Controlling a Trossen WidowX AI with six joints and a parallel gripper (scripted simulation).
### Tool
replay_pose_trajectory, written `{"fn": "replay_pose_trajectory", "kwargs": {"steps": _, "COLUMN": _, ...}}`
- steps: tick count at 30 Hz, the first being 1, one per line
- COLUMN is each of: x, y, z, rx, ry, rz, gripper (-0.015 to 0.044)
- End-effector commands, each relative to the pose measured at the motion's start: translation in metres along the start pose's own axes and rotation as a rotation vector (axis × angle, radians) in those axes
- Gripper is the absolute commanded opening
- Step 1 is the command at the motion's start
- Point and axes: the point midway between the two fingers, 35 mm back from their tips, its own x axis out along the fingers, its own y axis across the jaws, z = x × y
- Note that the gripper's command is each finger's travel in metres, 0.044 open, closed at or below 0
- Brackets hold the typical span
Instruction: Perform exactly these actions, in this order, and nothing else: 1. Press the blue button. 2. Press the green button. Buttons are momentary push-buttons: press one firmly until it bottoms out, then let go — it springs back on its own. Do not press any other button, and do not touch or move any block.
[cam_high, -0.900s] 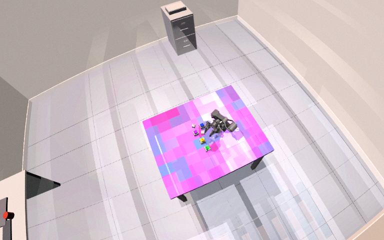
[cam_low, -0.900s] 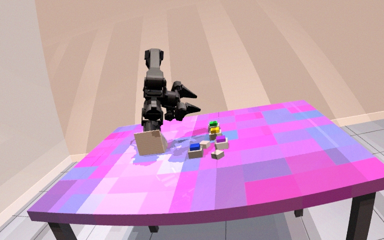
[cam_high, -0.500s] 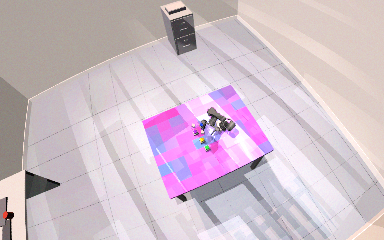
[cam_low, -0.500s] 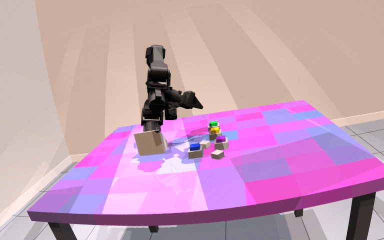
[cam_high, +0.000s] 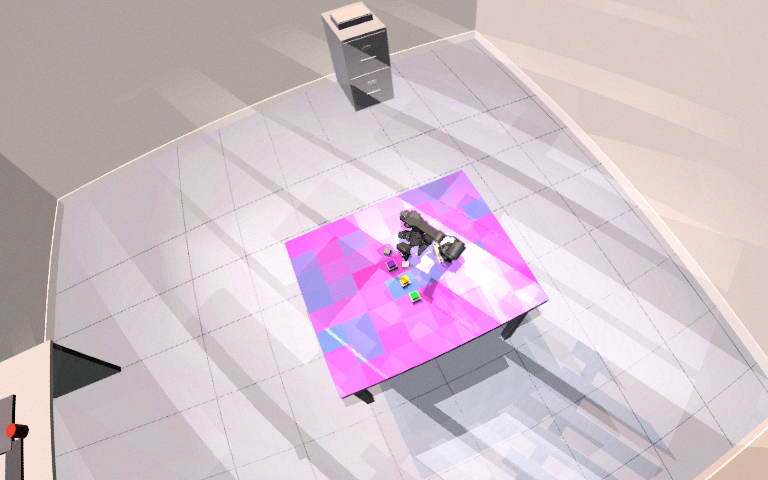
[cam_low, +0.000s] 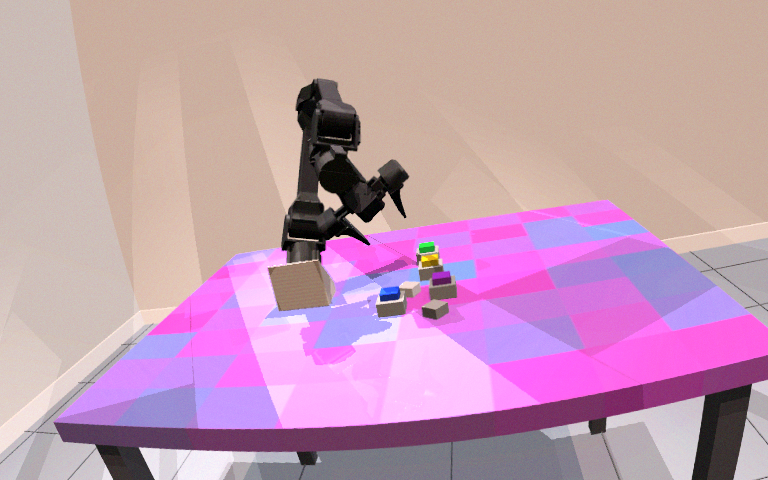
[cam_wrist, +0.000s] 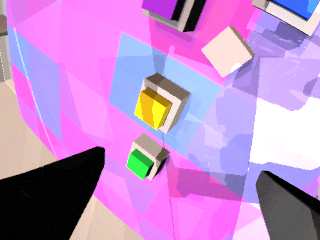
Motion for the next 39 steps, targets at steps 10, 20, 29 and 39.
{"fn": "replay_pose_trajectory", "kwargs": {"steps": 10, "x": -0.035, "y": 0.0, "z": 0.085, "rx": -1.272, "ry": 0.111, "rz": -0.553, "gripper": 0.04}}
{"fn": "replay_pose_trajectory", "kwargs": {"steps": 20, "x": -0.035, "y": 0.0, "z": 0.085, "rx": -1.272, "ry": 0.111, "rz": -0.553, "gripper": 0.04}}
{"fn": "replay_pose_trajectory", "kwargs": {"steps": 29, "x": 0.017, "y": -0.026, "z": 0.098, "rx": -1.273, "ry": 0.111, "rz": -0.551, "gripper": 0.0216}}
{"fn": "replay_pose_trajectory", "kwargs": {"steps": 39, "x": 0.018, "y": -0.027, "z": 0.098, "rx": -1.273, "ry": 0.111, "rz": -0.551, "gripper": 0.002}}
